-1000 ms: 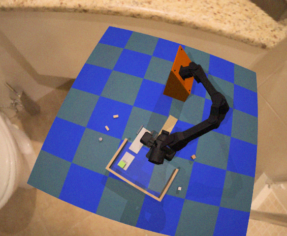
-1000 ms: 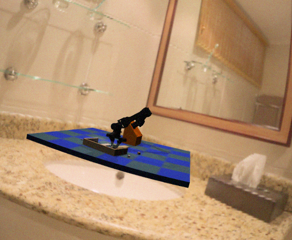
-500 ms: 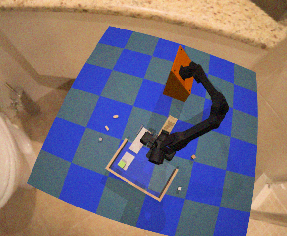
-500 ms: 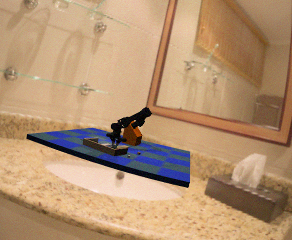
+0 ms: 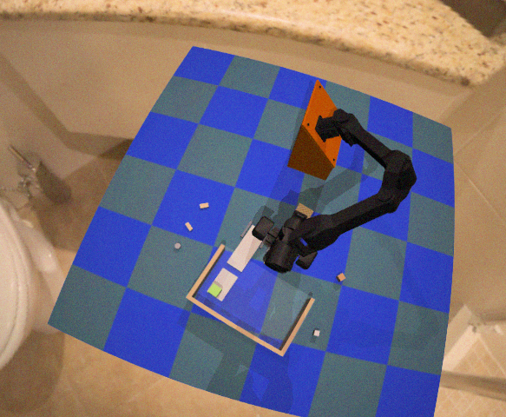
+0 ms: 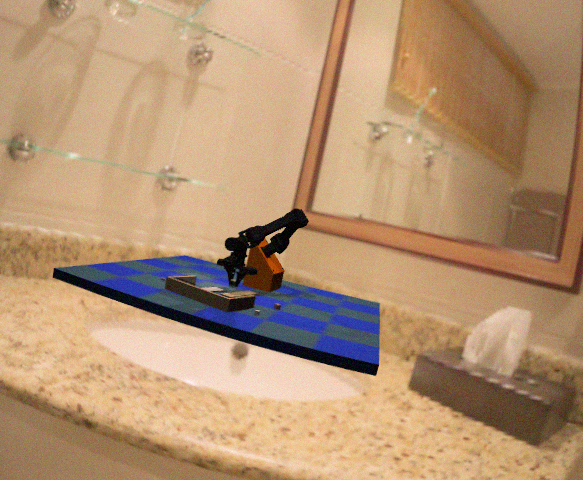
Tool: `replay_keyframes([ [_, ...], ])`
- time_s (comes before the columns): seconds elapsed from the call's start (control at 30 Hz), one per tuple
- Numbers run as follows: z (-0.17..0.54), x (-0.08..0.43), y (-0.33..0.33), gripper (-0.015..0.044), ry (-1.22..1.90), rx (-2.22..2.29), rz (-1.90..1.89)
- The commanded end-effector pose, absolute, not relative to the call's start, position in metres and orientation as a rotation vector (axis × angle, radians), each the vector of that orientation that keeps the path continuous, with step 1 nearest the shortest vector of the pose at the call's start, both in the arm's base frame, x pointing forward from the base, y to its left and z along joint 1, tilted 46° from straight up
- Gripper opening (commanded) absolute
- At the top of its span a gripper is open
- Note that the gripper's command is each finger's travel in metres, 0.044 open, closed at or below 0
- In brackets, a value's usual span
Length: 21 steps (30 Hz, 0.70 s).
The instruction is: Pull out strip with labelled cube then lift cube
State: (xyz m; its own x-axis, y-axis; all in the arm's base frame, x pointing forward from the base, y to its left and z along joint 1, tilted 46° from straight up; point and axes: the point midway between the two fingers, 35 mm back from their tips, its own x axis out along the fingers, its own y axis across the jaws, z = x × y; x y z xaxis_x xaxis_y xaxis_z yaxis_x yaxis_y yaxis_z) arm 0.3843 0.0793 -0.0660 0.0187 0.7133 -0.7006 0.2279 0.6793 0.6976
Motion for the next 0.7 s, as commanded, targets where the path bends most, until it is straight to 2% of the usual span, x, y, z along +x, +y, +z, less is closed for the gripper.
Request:
replay_keyframes([
  [0.0, -0.061, 0.366, 0.074, 0.0, 1.558, 0.807, 0.447],
  [0.2, -0.061, 0.361, 0.073, 0.0, 1.558, 0.808, 0.447],
  [0.67, -0.063, 0.313, 0.072, 0.0, 1.561, 0.809, 0.446],
])
